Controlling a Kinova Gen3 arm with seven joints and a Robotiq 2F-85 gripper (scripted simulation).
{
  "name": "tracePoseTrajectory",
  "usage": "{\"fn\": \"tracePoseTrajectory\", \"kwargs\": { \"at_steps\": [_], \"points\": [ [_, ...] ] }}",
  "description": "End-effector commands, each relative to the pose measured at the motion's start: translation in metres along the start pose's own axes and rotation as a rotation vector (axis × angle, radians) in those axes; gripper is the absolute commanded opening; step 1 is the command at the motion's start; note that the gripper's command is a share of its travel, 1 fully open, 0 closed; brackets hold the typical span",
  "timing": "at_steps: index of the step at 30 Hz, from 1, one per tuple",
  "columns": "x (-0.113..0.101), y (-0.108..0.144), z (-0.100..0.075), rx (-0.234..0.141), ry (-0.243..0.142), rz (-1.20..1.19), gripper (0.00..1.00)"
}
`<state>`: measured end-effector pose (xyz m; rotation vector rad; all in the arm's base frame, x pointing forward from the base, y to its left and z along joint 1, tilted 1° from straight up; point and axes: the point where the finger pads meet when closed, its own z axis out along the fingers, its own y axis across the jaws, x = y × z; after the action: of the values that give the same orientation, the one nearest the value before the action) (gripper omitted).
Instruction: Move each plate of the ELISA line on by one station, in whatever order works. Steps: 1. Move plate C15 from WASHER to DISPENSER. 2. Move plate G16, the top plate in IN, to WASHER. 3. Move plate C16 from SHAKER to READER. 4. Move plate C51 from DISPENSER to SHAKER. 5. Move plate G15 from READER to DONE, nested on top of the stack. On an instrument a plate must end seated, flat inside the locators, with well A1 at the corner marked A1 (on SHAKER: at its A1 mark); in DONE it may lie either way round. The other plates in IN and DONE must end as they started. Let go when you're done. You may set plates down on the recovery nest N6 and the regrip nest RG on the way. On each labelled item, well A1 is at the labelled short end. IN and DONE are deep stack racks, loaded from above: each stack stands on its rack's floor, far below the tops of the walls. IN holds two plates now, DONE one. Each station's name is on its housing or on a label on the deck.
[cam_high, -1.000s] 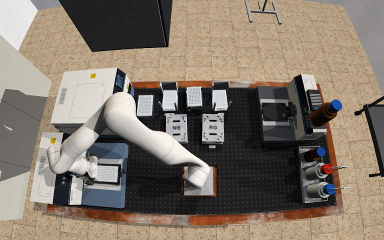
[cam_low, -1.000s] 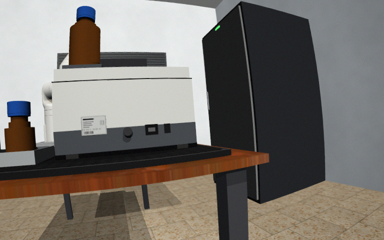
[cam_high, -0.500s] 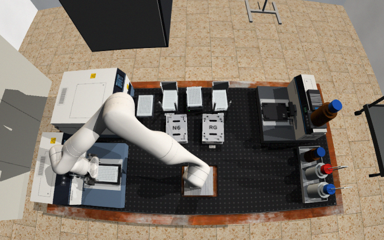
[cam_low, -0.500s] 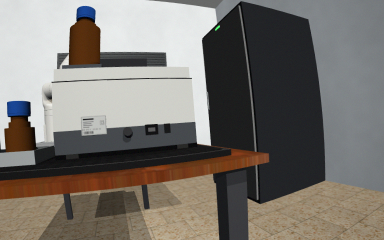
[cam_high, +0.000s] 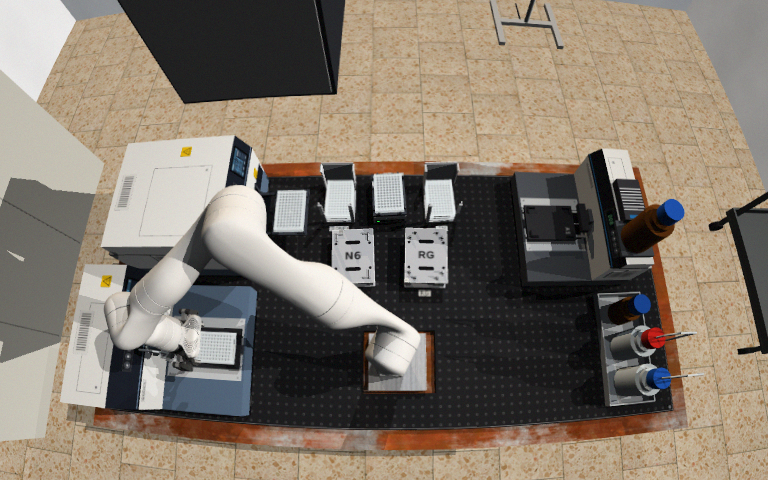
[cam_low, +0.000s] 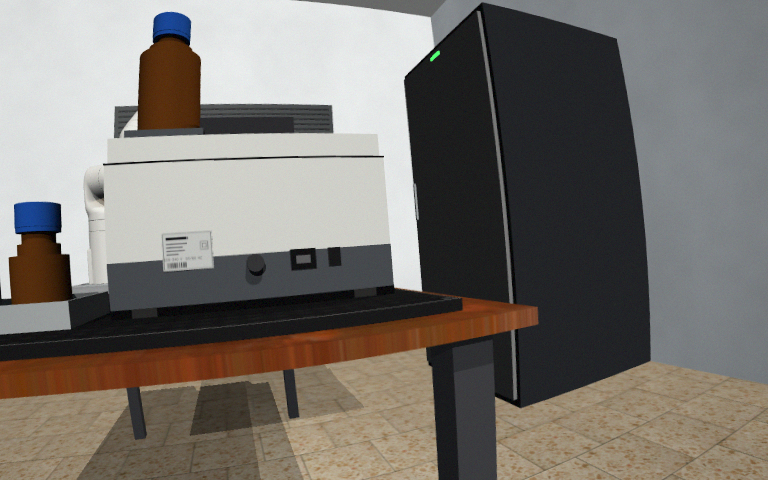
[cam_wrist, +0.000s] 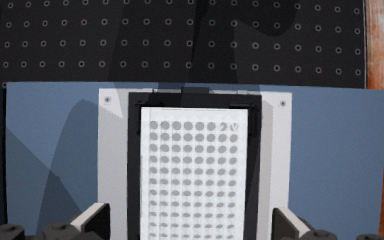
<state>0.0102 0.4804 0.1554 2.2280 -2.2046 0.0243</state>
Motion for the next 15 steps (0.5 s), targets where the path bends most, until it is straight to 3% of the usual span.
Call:
{"fn": "tracePoseTrajectory", "kwargs": {
  "at_steps": [1, 15],
  "points": [
    [0.0, 0.0, 0.001, 0.0, -0.002, 0.0, 1.0],
    [0.0, 0.0, 0.02, 0.0, -0.002, 0.0, 1.0]
  ]
}}
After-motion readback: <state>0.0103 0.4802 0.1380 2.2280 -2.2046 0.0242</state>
